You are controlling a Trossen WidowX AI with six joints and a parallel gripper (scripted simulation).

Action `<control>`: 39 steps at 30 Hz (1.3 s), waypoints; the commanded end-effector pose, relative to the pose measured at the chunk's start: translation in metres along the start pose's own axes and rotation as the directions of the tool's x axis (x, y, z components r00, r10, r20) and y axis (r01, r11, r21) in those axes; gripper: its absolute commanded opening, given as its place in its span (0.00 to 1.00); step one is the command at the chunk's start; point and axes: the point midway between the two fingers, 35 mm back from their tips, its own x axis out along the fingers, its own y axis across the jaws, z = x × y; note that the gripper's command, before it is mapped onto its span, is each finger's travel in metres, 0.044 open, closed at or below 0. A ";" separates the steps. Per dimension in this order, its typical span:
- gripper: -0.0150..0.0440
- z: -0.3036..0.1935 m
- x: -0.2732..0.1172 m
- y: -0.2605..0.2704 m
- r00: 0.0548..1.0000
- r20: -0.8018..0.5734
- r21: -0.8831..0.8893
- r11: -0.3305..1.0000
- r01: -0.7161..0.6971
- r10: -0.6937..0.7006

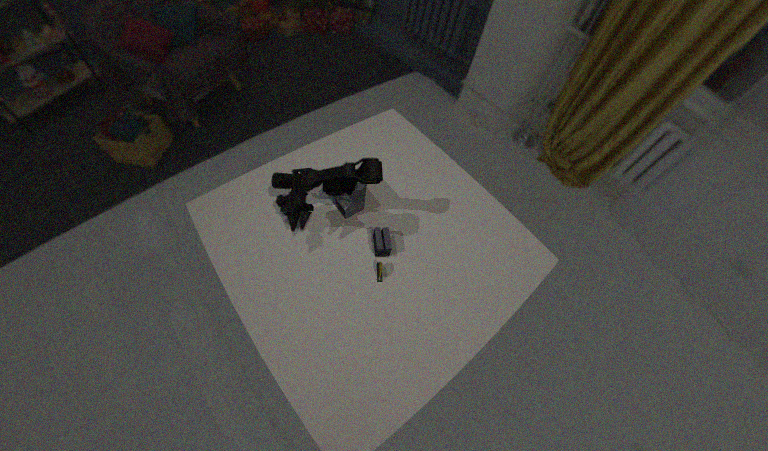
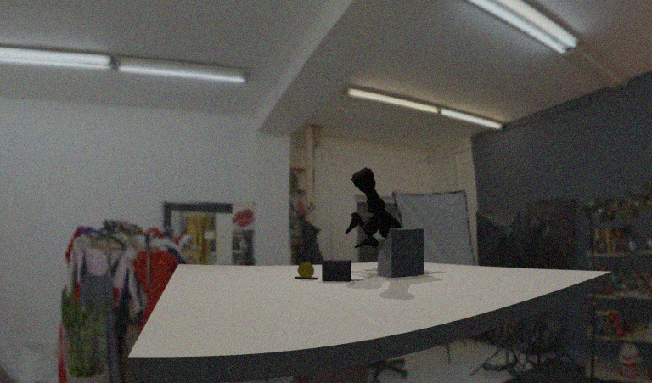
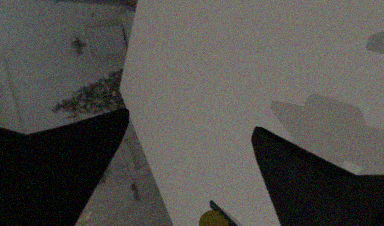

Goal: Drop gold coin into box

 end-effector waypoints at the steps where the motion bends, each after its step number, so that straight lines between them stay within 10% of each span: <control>1: 0.89 0.000 0.001 0.000 1.000 -0.002 0.005 1.000 0.002 -0.002; 9: 0.53 0.003 0.034 0.000 0.982 -0.142 0.170 0.974 0.148 -0.124; 27: 0.53 -0.085 0.117 -0.026 0.583 -0.516 -0.176 0.744 0.645 -0.627; 39: 0.53 -0.198 0.139 -0.024 0.310 -0.313 -0.770 0.431 0.471 -0.898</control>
